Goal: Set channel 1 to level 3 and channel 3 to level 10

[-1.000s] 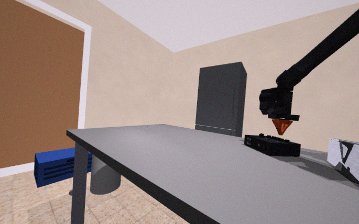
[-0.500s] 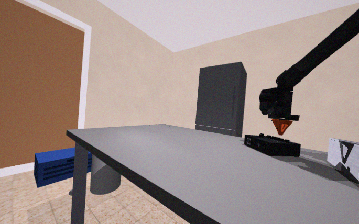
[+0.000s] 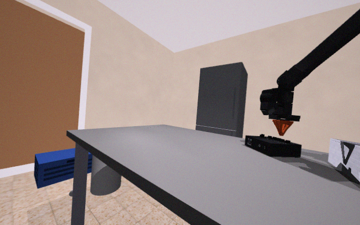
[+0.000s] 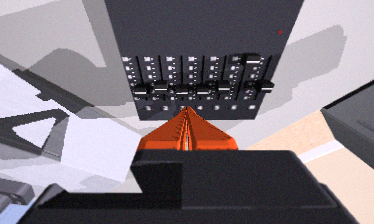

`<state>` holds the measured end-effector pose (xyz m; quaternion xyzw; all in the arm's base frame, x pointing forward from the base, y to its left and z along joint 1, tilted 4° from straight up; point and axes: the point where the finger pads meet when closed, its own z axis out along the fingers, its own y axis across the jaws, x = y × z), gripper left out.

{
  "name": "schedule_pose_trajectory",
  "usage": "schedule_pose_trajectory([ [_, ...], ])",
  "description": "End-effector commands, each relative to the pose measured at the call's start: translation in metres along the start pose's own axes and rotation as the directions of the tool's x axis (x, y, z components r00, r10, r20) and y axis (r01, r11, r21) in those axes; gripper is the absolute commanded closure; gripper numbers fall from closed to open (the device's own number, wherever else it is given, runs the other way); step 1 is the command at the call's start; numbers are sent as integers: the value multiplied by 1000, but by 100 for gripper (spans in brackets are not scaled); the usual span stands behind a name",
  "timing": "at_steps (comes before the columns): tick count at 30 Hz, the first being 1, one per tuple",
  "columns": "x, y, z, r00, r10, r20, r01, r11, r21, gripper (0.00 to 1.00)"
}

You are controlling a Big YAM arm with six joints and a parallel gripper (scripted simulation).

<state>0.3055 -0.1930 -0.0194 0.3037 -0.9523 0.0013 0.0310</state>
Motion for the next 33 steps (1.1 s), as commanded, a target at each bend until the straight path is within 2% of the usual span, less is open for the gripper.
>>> schedule_pose_trajectory([
  [1, 4, 0, 5, 1000, 2, 3, -2, 1000, -2, 100],
  [5, 5, 0, 3, 1000, 2, 5, -2, 1000, 4, 100],
  [8, 6, -3, -6, 1000, 2, 15, -2, 1000, 27, 100],
  [13, 10, 0, -6, 1000, 2, 14, -2, 1000, 27, 100],
  [16, 10, 3, 0, 1000, -2, 8, 2, 1000, 13, 100],
  [33, 9, 4, 0, 1000, -3, 7, 2, 1000, 12, 100],
])
